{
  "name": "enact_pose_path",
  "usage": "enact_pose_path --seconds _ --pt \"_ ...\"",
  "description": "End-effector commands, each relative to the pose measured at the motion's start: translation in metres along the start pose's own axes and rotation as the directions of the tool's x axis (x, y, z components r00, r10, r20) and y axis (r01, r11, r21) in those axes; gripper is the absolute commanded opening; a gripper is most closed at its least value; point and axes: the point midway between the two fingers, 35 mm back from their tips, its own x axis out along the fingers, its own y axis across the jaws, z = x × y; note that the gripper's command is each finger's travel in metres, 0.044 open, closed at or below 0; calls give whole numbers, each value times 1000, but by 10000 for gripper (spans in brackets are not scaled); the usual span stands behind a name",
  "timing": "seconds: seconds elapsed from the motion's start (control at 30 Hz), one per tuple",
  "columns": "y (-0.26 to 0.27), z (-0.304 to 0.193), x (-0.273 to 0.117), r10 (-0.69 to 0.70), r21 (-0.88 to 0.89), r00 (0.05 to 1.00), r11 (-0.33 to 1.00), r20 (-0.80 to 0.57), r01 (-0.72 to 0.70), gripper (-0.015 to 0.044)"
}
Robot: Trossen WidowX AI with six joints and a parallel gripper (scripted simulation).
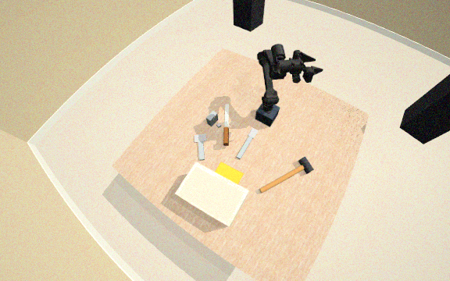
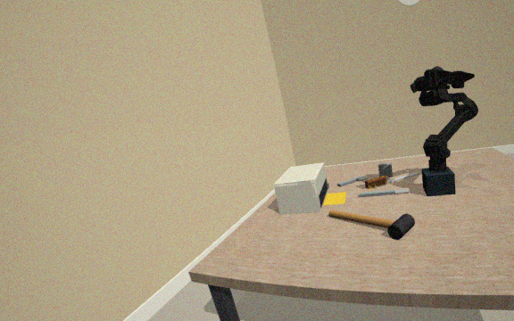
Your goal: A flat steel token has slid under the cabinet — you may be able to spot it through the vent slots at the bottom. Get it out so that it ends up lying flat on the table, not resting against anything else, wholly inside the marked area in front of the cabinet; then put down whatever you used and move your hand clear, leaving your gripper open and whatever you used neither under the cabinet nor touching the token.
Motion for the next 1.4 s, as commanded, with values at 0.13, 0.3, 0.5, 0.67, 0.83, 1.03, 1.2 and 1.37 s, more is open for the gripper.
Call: enact_pose_path --seconds 0.13,0.3,0.5,0.67,0.83,1.03,1.2,1.37 --pt "0 0 0 0 0 1000 1000 0 0 269" --pt "0 0 0 0 0 1000 1000 0 0 147" --pt "0 1 0 0 0 1000 1000 0 0 94" --pt "-2 15 0 0 0 1000 1000 0 0 0" --pt "-2 12 0 0 4 1000 1000 0 0 0" --pt "-2 12 0 0 4 1000 1000 0 0 0" --pt "-1 12 0 1 8 1000 1000 -1 -1 26" --pt "11 8 -1 35 122 999 992 -23 -32 157"
